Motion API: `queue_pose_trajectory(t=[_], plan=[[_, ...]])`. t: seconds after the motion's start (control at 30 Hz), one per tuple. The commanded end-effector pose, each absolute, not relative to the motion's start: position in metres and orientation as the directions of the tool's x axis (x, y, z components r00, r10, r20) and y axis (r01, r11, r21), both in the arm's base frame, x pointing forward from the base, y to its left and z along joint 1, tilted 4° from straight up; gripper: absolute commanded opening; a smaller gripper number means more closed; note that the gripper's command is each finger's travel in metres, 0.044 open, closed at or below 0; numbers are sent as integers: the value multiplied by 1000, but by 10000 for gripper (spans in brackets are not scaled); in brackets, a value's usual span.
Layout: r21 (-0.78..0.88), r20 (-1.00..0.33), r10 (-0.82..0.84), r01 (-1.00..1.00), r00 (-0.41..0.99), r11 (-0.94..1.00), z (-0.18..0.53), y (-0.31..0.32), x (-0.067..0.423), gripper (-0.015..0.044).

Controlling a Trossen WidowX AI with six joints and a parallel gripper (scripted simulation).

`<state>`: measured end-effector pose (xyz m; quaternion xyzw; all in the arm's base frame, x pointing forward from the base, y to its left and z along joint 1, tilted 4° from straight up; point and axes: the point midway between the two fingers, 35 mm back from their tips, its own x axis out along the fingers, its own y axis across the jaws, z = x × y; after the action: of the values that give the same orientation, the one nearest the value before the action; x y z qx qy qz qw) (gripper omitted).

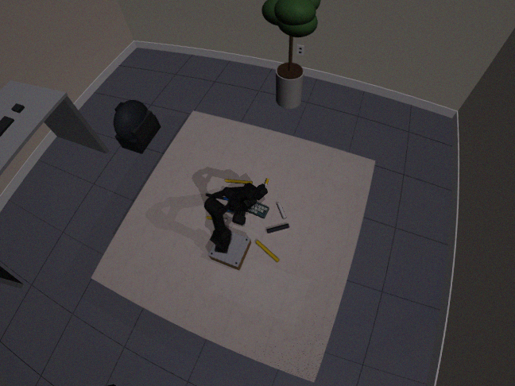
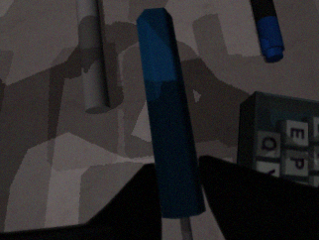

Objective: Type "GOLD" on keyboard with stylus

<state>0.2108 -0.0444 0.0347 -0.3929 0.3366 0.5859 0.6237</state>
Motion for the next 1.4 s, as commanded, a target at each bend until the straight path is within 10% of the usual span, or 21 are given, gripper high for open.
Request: queue_pose_trajectory(t=[0.0,1.37], plan=[[-94,-875,477,-996,86,7,35,-26,213,0],[-93,-871,483,-996,84,7,-11,-12,219,0]])
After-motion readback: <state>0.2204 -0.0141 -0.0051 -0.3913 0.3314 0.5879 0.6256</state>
